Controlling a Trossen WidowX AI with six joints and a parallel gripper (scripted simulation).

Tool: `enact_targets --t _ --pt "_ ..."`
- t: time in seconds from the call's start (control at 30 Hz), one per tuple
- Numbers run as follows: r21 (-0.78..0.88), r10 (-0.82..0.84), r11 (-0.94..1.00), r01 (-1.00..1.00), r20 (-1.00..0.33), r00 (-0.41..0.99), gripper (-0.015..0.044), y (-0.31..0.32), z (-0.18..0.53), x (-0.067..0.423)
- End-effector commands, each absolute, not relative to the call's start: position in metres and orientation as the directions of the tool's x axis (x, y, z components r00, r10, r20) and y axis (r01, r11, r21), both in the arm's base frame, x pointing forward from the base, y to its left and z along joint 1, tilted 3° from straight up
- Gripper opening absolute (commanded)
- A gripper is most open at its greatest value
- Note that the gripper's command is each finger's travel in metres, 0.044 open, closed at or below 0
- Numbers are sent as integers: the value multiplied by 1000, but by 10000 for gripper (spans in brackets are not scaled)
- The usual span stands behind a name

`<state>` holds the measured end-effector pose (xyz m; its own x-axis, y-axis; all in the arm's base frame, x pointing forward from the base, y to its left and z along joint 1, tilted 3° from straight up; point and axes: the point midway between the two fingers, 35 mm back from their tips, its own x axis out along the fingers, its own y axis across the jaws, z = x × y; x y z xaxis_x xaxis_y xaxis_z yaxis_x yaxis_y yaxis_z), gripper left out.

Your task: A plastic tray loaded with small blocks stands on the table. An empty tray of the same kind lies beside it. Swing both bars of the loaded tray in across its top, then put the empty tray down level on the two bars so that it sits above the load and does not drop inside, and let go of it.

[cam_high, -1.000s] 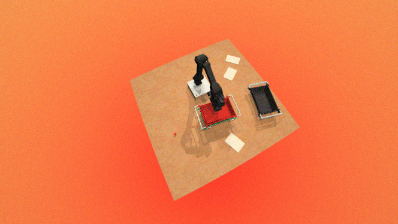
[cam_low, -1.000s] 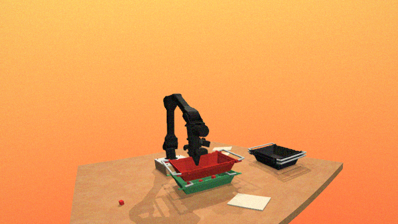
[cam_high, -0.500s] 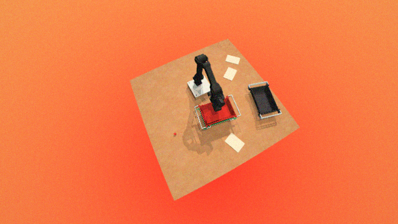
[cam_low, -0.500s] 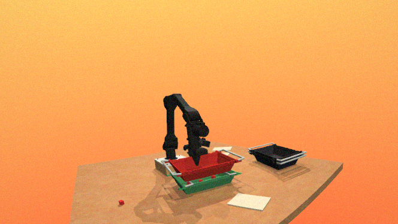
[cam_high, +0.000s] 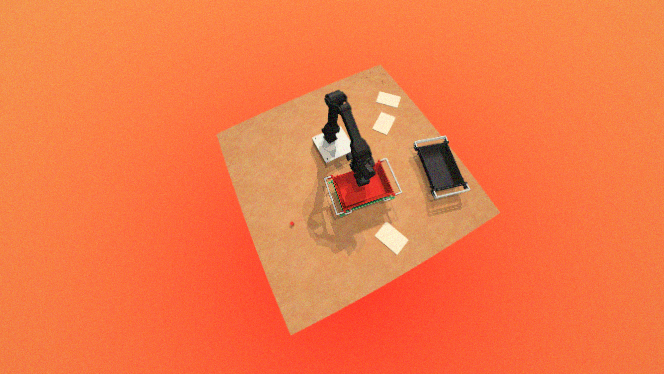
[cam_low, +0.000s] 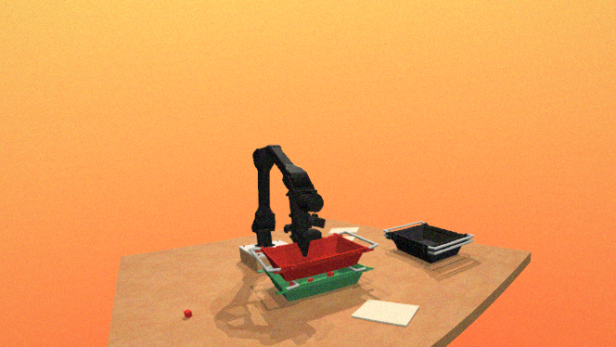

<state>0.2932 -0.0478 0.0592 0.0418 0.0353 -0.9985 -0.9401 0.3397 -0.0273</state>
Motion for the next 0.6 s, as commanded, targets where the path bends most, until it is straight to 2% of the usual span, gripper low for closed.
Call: enact_targets --t 0.0,0.57 --pt "-2 42 343 -939 -999 17 117 -47 54 289" --pt "-2 42 343 -939 -999 17 367 -47 54 289"
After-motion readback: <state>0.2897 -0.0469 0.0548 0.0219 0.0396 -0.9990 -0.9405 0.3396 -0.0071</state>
